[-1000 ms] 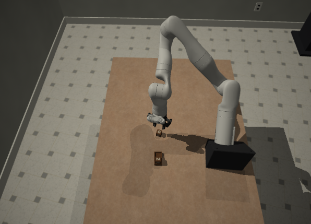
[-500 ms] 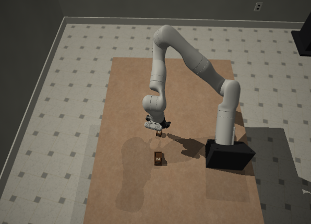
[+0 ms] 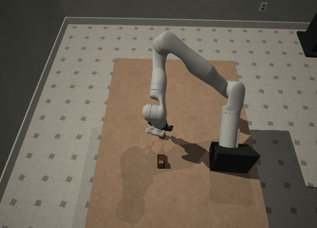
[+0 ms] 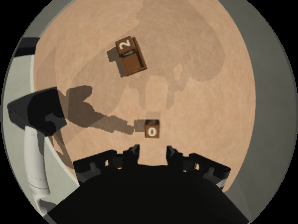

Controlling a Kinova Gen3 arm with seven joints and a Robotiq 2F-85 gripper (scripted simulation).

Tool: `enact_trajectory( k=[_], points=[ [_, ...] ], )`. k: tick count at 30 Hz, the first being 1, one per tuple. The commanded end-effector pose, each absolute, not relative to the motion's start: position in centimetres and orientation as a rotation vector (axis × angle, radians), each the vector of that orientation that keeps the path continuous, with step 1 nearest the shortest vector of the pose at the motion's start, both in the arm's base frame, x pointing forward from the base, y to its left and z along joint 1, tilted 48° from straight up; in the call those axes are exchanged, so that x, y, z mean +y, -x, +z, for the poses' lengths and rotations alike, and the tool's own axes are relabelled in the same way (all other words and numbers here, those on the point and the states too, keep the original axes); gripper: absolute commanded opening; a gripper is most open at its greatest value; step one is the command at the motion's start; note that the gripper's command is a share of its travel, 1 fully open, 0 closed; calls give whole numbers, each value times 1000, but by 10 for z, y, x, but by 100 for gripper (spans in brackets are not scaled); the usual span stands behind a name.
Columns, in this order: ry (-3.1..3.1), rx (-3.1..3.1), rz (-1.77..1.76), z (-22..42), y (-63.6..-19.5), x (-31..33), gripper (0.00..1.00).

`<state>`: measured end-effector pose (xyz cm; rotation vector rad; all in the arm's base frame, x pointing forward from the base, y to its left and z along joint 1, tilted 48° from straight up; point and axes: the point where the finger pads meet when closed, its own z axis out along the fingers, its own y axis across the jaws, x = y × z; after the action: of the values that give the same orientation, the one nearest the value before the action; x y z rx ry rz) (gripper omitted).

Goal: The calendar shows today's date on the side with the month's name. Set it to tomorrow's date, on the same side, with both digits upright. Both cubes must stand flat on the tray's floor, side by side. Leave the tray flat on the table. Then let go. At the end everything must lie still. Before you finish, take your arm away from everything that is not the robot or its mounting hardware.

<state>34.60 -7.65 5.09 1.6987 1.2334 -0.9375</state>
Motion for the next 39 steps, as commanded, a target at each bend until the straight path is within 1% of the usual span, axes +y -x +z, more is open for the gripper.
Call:
enact_trajectory(
  k=[1, 8, 19, 29, 39],
  points=[
    [-1670, 1226, -964, 45, -345, -74, 46],
    [-1579, 1140, -1053, 44, -345, -72, 46],
    [-1551, 1113, -1081, 43, -345, -72, 46],
    [-1403, 971, -1212, 41, -346, -72, 46],
    [-1383, 952, -1227, 41, -346, -71, 46]
  ],
)
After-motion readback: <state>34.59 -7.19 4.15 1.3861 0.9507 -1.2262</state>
